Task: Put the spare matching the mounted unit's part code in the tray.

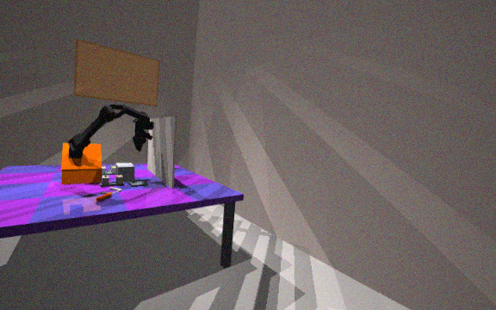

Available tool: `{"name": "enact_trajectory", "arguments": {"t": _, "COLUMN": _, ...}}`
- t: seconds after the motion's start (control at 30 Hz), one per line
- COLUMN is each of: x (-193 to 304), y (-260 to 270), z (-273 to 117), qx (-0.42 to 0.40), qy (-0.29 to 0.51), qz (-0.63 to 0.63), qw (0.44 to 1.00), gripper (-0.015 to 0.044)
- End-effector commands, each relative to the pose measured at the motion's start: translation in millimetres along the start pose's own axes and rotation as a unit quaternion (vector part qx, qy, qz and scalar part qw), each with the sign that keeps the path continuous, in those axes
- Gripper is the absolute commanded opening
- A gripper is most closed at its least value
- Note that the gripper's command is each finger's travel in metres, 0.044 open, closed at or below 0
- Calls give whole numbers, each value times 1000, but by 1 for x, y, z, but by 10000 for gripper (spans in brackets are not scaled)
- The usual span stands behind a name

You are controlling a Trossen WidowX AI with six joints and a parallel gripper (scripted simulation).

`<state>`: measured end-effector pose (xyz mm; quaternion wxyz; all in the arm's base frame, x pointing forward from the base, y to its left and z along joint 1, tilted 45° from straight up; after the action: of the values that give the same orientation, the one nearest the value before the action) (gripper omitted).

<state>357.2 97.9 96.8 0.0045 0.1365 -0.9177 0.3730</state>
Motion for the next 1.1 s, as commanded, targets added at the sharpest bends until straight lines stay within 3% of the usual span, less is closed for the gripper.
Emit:
{"name": "enact_trajectory", "arguments": {"t": 0.0, "x": -1, "y": 0, "z": -1, "qx": 3, "qy": -2, "qz": -4, "qw": 1000, "gripper": 440}}
{"name": "enact_trajectory", "arguments": {"t": 0.27, "x": 0, "y": 2, "z": -1, "qx": 3, "qy": -2, "qz": -10, "qw": 1000, "gripper": 440}}
{"name": "enact_trajectory", "arguments": {"t": 0.5, "x": 15, "y": 69, "z": 11, "qx": -1, "qy": -1, "qz": -248, "qw": 969, "gripper": 440}}
{"name": "enact_trajectory", "arguments": {"t": 0.63, "x": 38, "y": 131, "z": 26, "qx": -4, "qy": -5, "qz": -434, "qw": 901, "gripper": 440}}
{"name": "enact_trajectory", "arguments": {"t": 0.87, "x": 97, "y": 213, "z": 61, "qx": -1, "qy": -3, "qz": -704, "qw": 711, "gripper": 440}}
{"name": "enact_trajectory", "arguments": {"t": 1.07, "x": 98, "y": 215, "z": 62, "qx": 0, "qy": -3, "qz": -709, "qw": 705, "gripper": 440}}
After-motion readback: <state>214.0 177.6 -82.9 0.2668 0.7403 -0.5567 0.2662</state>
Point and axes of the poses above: the point midway between the two fingers, 35 mm back from their tips, its own z axis out along the fingers, its own y axis across the jaws, x = y × z, the point moved 4 cm from there along -z, back along the fingers, and after that the axes turned 13 degrees about -z, right-handed, at the moved point
